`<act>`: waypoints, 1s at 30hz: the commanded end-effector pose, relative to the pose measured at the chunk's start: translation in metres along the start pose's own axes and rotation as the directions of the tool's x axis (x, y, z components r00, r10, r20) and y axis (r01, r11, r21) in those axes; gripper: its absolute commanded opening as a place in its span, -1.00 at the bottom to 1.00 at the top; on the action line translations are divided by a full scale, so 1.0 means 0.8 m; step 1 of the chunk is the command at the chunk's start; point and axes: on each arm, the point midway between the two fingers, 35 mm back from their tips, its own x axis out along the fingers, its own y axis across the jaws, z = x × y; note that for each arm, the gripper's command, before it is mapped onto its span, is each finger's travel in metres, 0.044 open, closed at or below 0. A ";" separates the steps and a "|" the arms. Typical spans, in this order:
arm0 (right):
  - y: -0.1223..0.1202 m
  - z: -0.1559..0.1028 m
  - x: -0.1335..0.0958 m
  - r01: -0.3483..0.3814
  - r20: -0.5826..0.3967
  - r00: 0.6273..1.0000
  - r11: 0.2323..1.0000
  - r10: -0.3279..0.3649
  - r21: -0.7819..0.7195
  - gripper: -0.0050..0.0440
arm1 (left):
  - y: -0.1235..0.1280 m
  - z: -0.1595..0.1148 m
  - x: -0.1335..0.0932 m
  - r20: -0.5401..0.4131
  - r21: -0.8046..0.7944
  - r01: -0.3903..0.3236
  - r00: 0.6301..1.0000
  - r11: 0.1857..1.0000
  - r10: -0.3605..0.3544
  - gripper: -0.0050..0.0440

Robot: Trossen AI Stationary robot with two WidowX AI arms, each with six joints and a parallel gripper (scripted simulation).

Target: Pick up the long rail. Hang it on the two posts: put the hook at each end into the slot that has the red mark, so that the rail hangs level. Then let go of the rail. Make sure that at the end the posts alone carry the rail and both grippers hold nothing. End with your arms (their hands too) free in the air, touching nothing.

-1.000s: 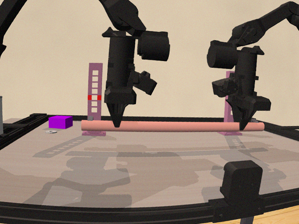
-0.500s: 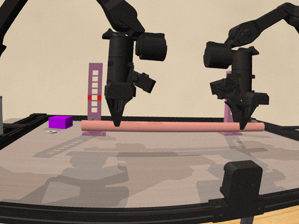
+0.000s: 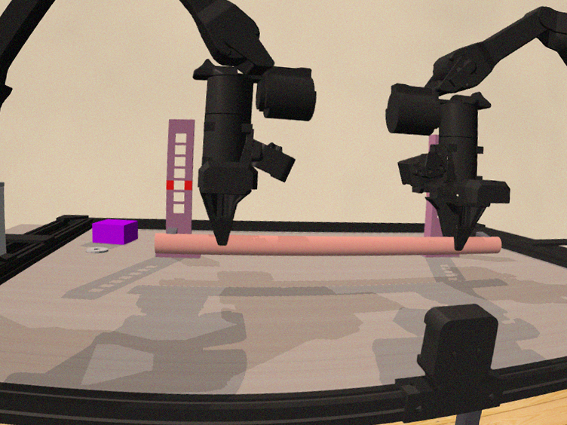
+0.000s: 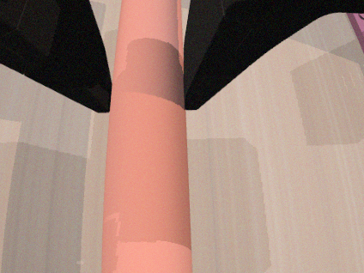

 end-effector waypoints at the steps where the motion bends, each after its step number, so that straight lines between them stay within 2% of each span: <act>1: -0.001 0.001 0.005 -0.001 0.006 1.000 1.000 0.001 -0.003 -0.80 | -0.001 0.001 0.006 0.004 0.000 0.006 1.000 1.000 -0.006 -0.80; 30: -0.001 0.001 0.033 -0.002 0.013 1.000 1.000 0.002 -0.003 -0.80 | -0.001 0.002 0.035 0.012 0.000 0.007 1.000 1.000 -0.007 -0.80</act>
